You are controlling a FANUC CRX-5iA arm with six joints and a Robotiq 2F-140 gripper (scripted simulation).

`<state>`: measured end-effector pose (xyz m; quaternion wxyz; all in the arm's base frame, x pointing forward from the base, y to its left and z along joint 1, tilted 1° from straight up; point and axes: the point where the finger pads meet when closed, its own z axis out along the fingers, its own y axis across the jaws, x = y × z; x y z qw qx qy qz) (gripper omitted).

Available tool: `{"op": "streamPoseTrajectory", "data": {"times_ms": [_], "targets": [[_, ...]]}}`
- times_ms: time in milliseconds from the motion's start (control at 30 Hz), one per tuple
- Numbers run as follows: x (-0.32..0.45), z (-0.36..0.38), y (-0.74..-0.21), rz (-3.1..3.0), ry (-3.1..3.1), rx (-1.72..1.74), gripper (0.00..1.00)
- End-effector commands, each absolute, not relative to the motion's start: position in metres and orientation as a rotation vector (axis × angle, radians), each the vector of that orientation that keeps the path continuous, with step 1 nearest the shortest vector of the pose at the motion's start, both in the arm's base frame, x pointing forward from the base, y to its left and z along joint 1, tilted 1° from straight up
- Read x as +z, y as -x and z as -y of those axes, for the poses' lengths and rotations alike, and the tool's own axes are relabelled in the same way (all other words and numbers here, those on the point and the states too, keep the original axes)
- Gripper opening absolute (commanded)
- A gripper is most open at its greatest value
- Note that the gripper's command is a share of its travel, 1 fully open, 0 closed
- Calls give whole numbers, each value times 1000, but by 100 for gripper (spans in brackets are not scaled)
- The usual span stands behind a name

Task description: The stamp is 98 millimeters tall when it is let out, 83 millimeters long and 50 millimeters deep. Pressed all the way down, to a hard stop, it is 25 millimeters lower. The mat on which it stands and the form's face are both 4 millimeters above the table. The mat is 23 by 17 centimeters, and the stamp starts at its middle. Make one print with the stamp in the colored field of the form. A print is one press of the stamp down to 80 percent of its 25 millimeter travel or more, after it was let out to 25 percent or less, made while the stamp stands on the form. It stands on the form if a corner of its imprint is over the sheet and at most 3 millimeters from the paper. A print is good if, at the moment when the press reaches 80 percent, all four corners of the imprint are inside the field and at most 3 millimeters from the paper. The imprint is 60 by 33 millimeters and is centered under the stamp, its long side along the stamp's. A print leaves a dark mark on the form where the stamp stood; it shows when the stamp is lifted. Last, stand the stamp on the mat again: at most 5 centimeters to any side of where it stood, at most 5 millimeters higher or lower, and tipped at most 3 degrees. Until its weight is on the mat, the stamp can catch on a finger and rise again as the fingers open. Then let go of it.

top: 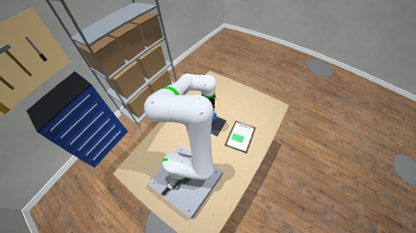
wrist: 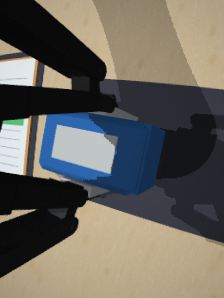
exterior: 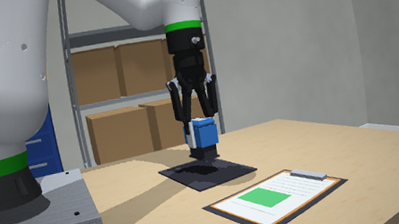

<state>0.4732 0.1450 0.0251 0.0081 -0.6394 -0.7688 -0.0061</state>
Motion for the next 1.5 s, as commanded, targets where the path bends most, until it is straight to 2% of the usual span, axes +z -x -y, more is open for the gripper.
{"op": "streamPoseTrajectory", "data": {"times_ms": [0, 100, 167, 200, 500, 1467], "targets": [[24, -100, -488, 2421, 1978, -19, 20], [24, -45, -495, 2452, 1939, -19, 20], [24, -45, -495, 2452, 1939, -19, 20], [23, -4, -499, 2463, 1926, -20, 20], [20, 112, -496, 2490, 1890, -20, 20], [21, 113, -497, 2490, 1890, -21, 20]]}}
